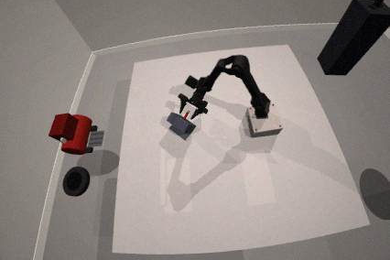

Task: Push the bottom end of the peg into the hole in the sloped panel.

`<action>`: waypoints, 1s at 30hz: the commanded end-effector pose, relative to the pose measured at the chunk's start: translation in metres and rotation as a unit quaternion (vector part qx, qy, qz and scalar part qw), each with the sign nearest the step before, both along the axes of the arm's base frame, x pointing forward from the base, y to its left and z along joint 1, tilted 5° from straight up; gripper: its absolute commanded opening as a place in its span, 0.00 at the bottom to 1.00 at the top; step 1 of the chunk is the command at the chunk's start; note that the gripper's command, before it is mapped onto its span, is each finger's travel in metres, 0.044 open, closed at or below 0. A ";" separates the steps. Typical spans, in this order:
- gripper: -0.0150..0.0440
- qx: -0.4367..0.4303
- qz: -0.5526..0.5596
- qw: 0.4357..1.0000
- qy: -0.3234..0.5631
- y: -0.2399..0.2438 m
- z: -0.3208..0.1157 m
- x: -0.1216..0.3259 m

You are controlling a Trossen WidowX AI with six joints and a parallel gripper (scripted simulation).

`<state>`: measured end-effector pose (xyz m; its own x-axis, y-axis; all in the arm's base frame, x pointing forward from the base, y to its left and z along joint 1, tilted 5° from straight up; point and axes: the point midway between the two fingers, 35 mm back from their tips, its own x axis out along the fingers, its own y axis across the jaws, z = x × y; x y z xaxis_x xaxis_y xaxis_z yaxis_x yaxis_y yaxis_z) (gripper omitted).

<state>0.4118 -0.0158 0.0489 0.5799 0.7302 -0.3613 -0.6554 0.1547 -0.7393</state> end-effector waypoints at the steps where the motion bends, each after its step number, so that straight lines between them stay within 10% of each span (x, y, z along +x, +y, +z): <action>1: 1.00 -0.002 0.001 1.000 -0.002 -0.003 0.001 -0.001; 30: 1.00 -0.010 0.001 1.000 0.008 -0.034 0.006 -0.019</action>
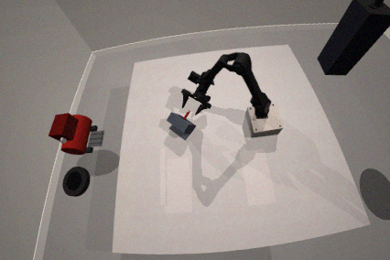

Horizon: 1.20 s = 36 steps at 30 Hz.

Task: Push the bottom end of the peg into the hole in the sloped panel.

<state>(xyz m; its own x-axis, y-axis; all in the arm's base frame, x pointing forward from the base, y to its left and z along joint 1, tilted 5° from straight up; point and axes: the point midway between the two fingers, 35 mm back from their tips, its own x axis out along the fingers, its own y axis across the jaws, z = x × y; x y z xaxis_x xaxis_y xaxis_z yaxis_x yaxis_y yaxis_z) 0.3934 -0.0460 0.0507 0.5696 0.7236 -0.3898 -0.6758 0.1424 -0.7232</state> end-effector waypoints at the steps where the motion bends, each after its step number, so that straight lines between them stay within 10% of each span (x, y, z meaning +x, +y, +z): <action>1: 1.00 -0.001 0.001 1.000 -0.005 -0.005 0.004 -0.002; 36: 1.00 0.004 -0.001 1.000 -0.002 -0.039 0.013 -0.028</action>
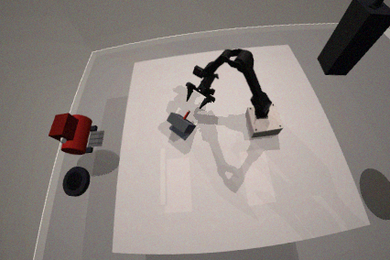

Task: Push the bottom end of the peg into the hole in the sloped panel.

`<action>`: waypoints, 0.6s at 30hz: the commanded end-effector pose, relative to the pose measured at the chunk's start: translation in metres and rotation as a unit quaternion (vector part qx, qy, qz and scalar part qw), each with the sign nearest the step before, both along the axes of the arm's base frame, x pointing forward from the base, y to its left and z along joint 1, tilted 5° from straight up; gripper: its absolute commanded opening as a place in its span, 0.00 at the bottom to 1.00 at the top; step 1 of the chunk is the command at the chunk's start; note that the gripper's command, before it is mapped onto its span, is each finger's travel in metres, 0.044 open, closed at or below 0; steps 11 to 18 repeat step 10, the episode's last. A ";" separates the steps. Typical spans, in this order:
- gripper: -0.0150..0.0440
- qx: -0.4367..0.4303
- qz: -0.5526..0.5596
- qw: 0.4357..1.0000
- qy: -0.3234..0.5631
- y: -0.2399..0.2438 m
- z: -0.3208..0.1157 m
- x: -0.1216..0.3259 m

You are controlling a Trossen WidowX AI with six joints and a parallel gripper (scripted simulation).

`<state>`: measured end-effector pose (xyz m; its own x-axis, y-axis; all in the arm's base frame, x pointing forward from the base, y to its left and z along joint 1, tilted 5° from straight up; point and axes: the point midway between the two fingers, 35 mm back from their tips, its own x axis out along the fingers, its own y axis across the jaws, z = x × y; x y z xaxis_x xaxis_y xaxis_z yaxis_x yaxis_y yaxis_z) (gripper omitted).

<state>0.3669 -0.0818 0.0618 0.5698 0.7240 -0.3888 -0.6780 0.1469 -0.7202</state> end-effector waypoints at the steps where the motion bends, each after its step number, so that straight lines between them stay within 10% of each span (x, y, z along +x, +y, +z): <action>1: 1.00 0.002 0.000 1.000 -0.004 -0.004 0.003 -0.002; 18: 1.00 0.003 -0.001 1.000 -0.005 -0.009 0.009 -0.007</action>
